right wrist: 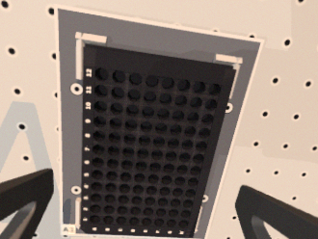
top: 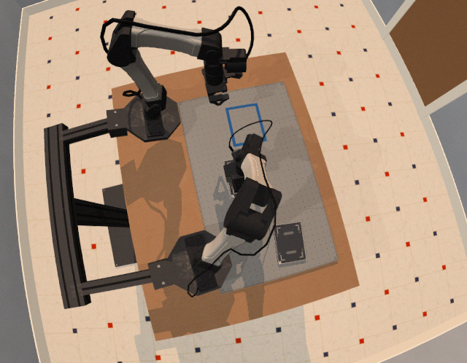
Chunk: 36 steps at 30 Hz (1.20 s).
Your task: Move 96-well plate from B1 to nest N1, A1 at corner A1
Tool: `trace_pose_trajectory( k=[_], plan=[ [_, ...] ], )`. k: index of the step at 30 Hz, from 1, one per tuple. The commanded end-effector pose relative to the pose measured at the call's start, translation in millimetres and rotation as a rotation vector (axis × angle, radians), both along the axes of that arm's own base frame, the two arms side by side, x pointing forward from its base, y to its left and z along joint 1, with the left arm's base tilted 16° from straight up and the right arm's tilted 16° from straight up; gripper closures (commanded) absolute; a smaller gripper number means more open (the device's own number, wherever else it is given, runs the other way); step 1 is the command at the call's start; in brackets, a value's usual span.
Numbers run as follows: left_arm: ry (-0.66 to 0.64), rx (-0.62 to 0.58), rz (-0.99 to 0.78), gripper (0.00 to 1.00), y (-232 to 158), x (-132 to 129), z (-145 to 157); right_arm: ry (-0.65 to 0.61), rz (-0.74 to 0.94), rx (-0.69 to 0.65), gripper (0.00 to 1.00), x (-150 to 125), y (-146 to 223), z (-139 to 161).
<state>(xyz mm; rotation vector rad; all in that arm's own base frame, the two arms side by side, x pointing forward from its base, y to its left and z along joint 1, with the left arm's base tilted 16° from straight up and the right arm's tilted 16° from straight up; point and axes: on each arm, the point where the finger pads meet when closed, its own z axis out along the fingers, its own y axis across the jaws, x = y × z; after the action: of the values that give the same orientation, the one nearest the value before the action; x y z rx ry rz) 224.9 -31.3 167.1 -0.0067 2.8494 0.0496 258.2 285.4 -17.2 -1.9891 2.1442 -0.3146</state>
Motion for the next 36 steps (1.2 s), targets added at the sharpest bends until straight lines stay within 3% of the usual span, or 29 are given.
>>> trace_pose_trajectory(
  k=[1,18,36],
  plan=[
    [-0.002,-0.005,-0.008,0.0,-0.9,-0.2,1.6,0.027,-0.002,-0.028,0.0,0.2,-8.6,-23.8],
    [-0.002,-0.005,-0.008,0.0,-0.9,-0.2,1.6,0.027,-0.002,-0.028,0.0,6.3,-10.2,-47.8],
    [-0.002,-0.005,-0.008,0.0,-0.9,-0.2,1.6,0.029,-0.003,-0.031,0.0,5.0,-11.6,-48.4]
  ],
)
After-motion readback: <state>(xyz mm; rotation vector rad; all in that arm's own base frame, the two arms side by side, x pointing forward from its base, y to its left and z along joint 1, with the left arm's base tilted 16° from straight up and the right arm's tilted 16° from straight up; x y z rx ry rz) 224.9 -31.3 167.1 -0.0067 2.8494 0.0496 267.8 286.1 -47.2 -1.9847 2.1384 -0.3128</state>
